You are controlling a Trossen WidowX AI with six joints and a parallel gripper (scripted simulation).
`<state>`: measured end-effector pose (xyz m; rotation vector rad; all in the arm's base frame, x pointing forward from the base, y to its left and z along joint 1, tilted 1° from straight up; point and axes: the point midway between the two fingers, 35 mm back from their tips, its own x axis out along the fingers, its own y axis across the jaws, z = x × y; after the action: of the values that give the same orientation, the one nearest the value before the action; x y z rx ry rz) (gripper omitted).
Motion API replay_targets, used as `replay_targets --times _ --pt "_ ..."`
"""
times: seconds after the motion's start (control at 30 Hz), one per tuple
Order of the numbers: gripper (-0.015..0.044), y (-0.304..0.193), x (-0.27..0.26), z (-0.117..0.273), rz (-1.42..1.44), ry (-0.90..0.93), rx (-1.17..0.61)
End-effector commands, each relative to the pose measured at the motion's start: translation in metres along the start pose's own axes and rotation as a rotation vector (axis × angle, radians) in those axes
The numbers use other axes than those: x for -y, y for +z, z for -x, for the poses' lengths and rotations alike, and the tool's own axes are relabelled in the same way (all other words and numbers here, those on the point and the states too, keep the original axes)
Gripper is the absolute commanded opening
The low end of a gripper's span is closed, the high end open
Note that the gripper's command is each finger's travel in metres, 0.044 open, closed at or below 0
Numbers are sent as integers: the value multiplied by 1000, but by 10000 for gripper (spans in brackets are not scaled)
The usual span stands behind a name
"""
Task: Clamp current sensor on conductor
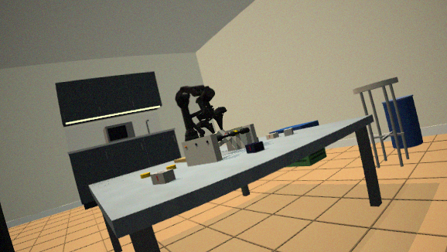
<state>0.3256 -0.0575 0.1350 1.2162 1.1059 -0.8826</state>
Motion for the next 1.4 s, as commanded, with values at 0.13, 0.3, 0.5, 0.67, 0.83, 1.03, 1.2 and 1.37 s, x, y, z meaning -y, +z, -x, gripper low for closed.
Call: replay_targets --times 0.13,0.3,0.5,0.67,0.83,1.03,1.2,1.37 --pt "0 0 0 1 0 1 3" --pt "0 0 0 1 0 1 3" --pt "0 0 0 1 0 -1 3" --pt "0 1 -3 0 -2 -43 1" --pt "0 1 -8 -2 -5 -112 -1" --pt "0 0 -12 -4 -5 -195 -1" --pt "26 0 -12 -4 -2 -209 -4" --pt "157 0 -12 -4 -2 -209 -4"
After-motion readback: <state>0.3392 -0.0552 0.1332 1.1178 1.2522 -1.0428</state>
